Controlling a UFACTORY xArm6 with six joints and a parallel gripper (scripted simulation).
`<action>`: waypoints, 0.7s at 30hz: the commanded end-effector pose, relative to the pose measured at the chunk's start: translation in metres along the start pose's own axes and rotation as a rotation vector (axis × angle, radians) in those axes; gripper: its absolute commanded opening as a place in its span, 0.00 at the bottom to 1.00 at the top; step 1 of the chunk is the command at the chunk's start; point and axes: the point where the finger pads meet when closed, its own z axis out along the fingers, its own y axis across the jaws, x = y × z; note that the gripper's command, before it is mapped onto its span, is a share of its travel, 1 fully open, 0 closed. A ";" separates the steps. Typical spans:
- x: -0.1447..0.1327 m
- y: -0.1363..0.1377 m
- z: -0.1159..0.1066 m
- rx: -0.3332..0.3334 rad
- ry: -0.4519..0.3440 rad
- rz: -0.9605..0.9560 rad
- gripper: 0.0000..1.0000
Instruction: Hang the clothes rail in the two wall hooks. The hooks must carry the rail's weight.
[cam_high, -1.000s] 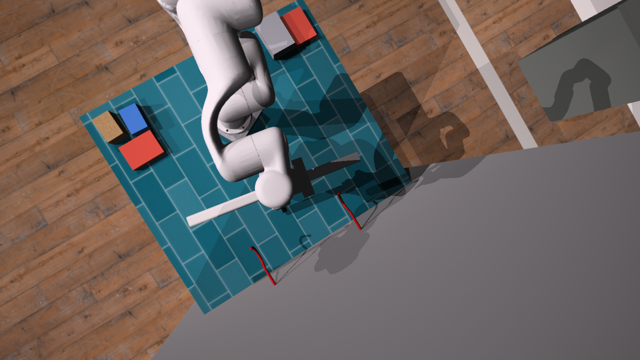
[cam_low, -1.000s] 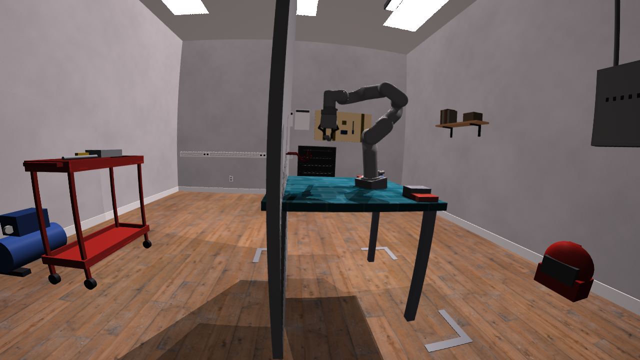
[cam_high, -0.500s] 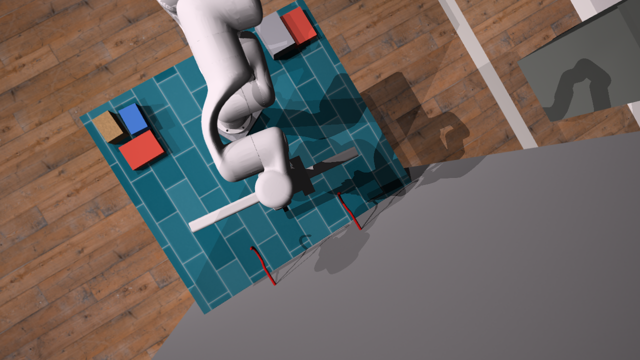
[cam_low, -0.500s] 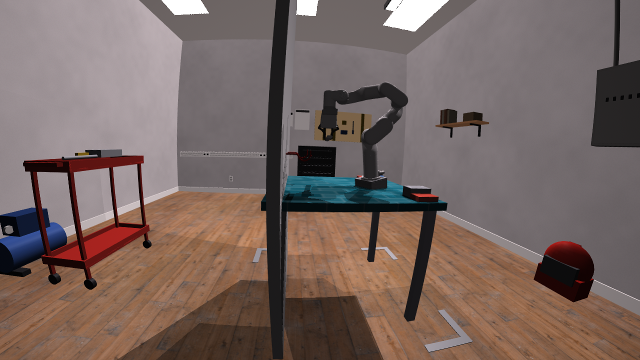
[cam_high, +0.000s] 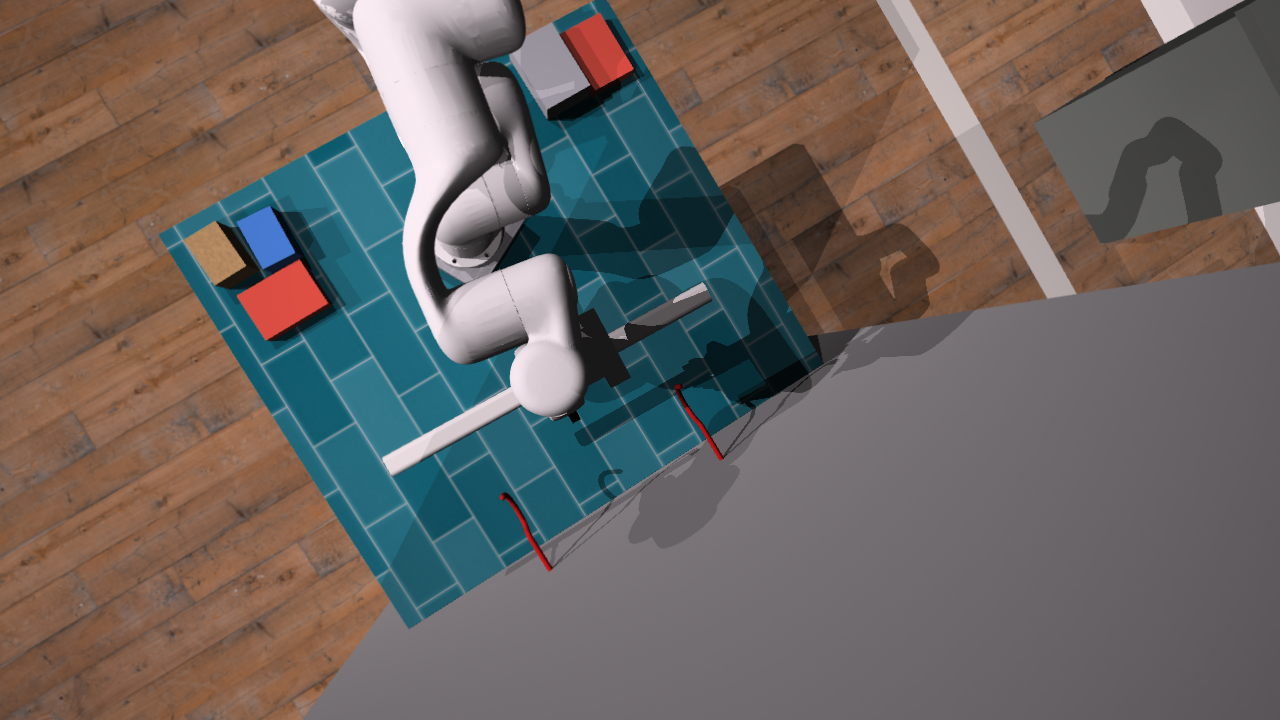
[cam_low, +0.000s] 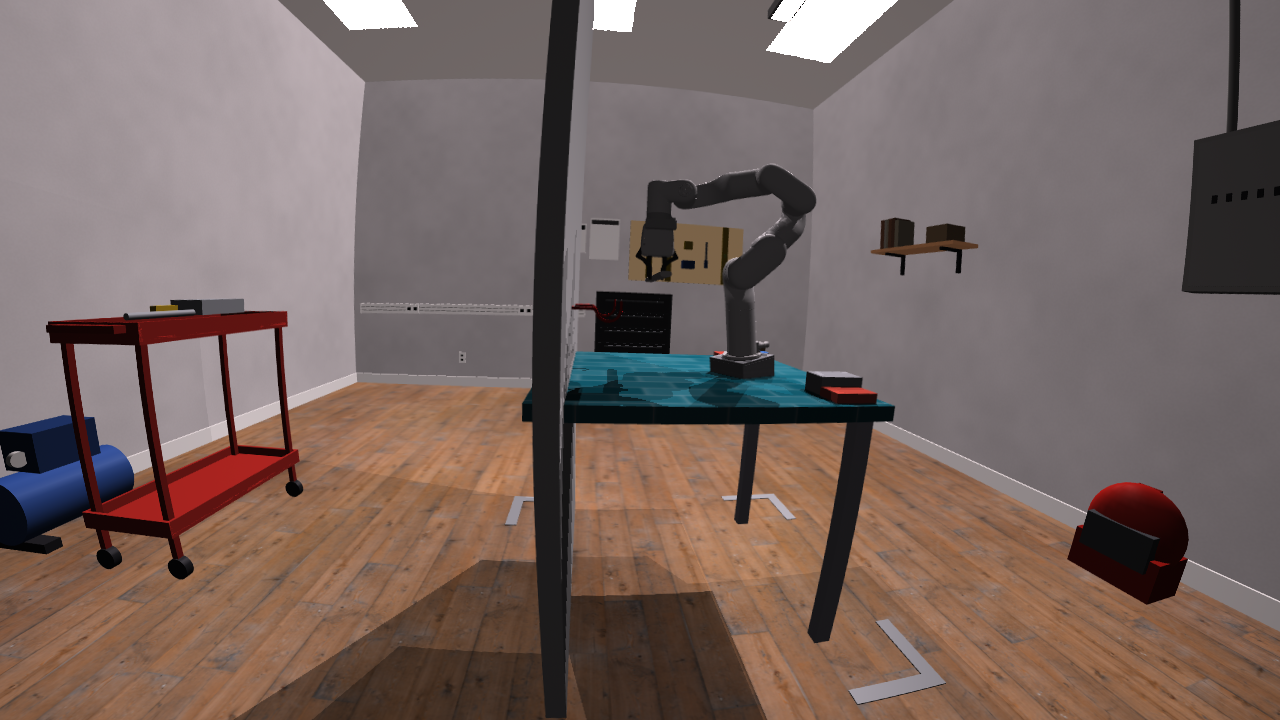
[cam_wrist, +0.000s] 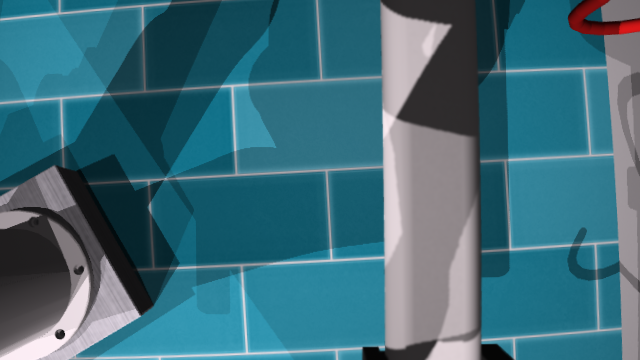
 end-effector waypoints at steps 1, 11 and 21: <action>0.000 0.001 -0.001 -0.004 0.000 -0.020 0.00; 0.000 0.001 -0.001 -0.004 0.000 -0.044 0.00; 0.000 0.001 -0.001 -0.004 0.000 -0.044 0.00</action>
